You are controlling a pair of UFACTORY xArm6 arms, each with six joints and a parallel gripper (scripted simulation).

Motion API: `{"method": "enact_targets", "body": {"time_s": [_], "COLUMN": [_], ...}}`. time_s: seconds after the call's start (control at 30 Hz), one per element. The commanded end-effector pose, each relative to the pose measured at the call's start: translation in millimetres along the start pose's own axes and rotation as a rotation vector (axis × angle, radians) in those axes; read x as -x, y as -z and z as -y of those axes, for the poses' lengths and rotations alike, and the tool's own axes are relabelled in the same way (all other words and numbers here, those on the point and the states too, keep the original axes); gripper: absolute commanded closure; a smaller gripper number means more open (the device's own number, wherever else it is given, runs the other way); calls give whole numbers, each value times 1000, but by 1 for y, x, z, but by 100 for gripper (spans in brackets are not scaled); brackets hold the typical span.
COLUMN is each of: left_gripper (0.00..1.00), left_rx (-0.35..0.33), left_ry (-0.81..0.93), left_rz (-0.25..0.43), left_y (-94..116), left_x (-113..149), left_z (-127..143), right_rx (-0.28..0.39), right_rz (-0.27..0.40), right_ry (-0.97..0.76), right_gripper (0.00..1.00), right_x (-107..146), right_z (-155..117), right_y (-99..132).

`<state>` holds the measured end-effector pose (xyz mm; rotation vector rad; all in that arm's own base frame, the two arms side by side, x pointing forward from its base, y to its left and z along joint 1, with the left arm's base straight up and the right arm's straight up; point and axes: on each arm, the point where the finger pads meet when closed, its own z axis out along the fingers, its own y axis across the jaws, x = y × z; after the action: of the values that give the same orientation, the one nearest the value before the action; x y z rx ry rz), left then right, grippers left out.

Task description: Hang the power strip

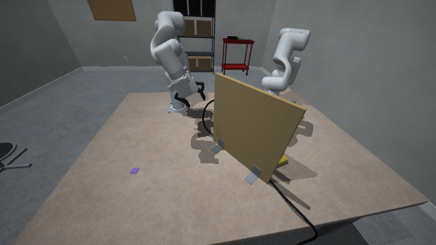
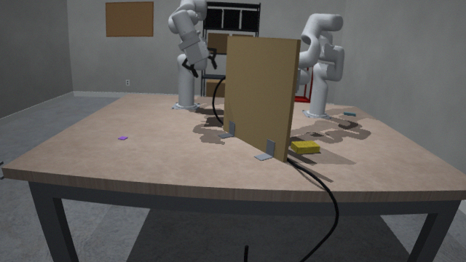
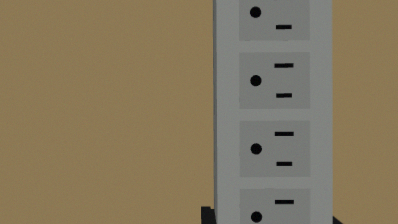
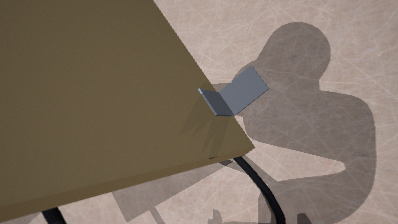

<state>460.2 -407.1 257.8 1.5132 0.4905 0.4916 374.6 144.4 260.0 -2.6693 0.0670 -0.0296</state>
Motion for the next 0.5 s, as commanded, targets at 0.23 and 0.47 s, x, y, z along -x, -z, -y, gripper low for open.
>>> {"method": "enact_targets", "body": {"time_s": [0.23, 0.47], "left_gripper": [100, 100], "left_rx": [5, 5], "left_ry": [-1, -1], "left_rz": [0, 0], "left_y": [-1, -1], "left_x": [0, 0], "left_z": [-3, -3], "right_rx": [-250, -371], "right_rz": [-13, -12], "right_ry": [-58, -98], "right_gripper": [0, 0], "right_x": [17, 26], "right_z": [65, 94], "right_y": [-12, -13]}}
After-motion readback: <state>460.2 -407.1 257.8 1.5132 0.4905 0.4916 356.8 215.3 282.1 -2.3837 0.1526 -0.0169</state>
